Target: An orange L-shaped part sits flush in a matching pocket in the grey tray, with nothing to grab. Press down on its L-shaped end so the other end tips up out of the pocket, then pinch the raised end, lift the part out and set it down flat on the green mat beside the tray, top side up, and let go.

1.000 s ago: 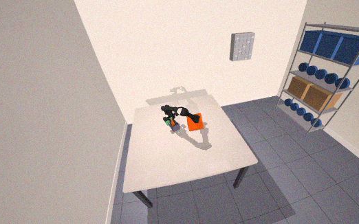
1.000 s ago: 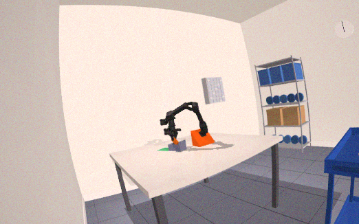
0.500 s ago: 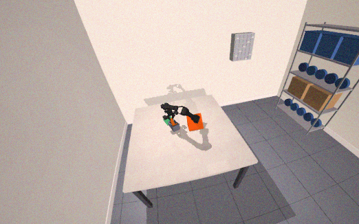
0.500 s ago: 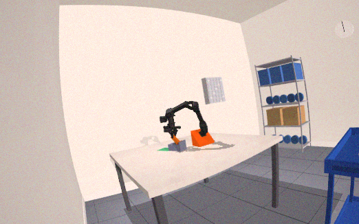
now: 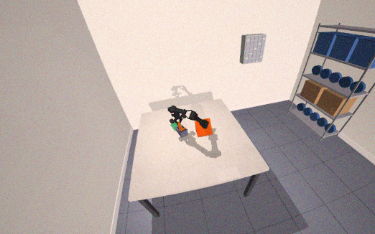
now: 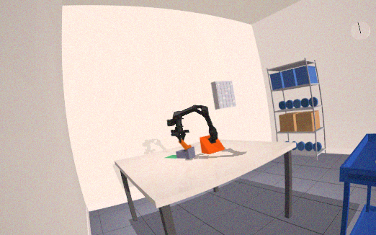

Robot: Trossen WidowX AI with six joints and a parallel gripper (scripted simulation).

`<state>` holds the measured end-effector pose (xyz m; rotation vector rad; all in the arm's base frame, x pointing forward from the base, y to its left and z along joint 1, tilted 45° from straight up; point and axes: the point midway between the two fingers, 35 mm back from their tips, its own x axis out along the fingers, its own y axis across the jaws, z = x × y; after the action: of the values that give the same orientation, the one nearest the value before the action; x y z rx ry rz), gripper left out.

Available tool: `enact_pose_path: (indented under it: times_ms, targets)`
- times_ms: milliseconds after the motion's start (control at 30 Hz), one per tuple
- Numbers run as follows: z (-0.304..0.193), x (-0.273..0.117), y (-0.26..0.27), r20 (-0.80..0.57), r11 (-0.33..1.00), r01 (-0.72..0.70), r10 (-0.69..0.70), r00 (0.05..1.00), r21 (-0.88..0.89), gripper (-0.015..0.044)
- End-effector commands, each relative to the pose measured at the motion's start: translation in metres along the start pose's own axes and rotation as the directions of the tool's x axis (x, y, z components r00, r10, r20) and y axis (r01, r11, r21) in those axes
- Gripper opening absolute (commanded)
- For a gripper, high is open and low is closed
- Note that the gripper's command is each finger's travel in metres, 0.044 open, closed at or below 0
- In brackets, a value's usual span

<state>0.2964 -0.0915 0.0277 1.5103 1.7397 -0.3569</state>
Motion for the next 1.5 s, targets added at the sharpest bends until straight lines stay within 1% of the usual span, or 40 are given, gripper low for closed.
enact_pose_path:
  times_ms: [0, 133, 467, 1067, 1467]
  targets:
    - [0.001, -0.009, 0.000, 0.005, 1.000, -0.001, 0.001, 1.000, -0.004, 0.0000]
    - [0.001, -0.015, 0.000, 0.005, 1.000, 0.000, 0.000, 1.000, -0.004, 0.0000]
    - [0.008, -0.015, 0.000, 0.006, 1.000, 0.000, 0.000, 1.000, -0.004, 0.0000]
    - [0.080, -0.014, -0.005, 0.010, 1.000, -0.001, 0.001, 1.000, -0.006, 0.0000]
    - [0.120, -0.015, -0.008, 0.013, 1.000, -0.001, 0.001, 1.000, -0.007, 0.0000]
